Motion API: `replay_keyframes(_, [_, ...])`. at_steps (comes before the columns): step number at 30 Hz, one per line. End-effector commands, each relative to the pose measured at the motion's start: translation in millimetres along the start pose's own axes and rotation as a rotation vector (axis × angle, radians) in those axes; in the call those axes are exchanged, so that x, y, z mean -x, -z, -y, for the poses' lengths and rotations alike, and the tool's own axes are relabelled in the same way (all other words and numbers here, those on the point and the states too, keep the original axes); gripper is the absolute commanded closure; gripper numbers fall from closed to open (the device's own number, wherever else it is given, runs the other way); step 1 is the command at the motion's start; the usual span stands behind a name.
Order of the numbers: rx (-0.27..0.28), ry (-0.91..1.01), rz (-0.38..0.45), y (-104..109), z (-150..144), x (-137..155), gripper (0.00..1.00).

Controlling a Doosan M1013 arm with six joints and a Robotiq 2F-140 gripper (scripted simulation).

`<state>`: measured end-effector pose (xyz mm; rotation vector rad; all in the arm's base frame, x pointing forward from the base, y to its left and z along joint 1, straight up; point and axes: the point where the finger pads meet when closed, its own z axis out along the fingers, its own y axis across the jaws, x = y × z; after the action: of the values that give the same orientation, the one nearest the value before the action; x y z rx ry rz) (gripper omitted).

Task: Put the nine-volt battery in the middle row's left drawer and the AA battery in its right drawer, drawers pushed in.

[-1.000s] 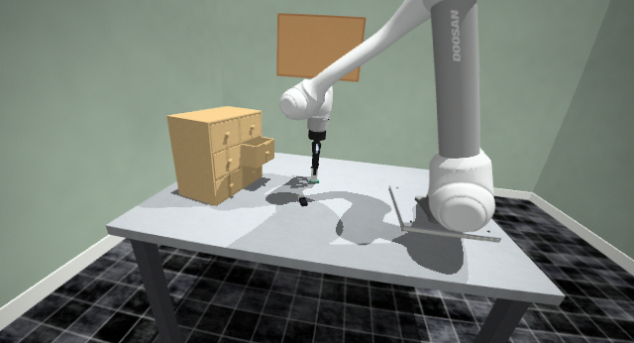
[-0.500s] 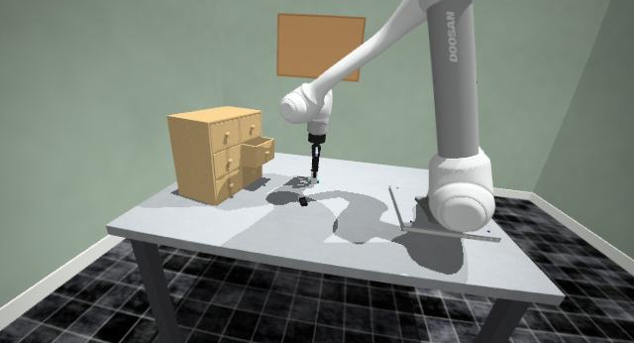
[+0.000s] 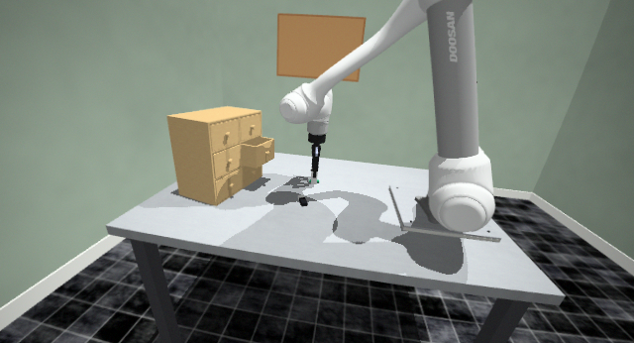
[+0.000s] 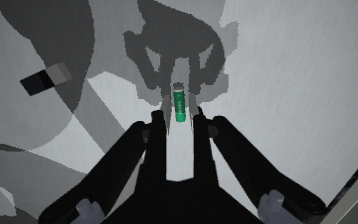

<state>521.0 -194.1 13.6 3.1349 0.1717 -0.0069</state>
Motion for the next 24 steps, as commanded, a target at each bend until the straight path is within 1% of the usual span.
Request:
replay_keyframes(1, [0.0,0.0,0.0,0.1,0.0,0.0,0.83])
replay_keyframes(2, [0.0,0.0,0.0,0.1,0.0,0.0,0.94])
replay_keyframes(21, [0.0,0.0,0.0,0.1,0.0,0.0,0.94])
replay_keyframes(24, [0.0,0.0,0.0,5.2,0.0,0.0,0.94])
